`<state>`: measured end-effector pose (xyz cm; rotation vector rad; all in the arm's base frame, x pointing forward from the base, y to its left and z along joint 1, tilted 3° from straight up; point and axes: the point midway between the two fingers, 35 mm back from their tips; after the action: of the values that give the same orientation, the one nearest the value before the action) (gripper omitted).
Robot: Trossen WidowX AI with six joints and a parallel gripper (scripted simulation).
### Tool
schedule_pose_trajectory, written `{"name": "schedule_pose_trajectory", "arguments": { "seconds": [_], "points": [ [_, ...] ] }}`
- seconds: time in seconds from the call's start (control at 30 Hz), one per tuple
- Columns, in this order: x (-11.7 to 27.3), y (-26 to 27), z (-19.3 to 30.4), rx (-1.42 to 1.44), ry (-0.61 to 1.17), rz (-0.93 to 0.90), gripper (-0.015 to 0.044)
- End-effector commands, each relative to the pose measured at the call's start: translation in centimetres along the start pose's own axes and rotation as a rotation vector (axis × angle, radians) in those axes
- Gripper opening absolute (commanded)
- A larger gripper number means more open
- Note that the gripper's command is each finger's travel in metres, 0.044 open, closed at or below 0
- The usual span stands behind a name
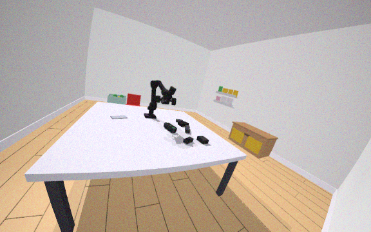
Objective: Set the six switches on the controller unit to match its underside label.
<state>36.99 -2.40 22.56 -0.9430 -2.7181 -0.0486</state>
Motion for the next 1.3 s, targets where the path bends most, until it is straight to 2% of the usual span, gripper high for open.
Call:
{"name": "schedule_pose_trajectory", "arguments": {
  "seconds": [0.0, 0.23, 0.5, 1.27],
  "points": [
    [0.4, 5.8, 5.6, 0.318, 0.276, -0.179, 0.0000],
    [3.6, 9.4, 12.6, 0.647, 0.633, -0.347, 0.0000],
    [9.5, 9.7, 18.5, 0.959, 1.067, -0.454, 0.0000],
    [9.2, 9.9, 20.6, 0.968, 1.081, -0.455, 0.0000]
  ]
}}
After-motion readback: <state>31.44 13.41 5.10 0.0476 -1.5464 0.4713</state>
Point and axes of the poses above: the point midway between the two fingers, 35 mm back from their tips, its own x axis back along the fingers, its own y axis across the jaws, z = x × y, and after that the axes turned 8 degrees about x, right-handed
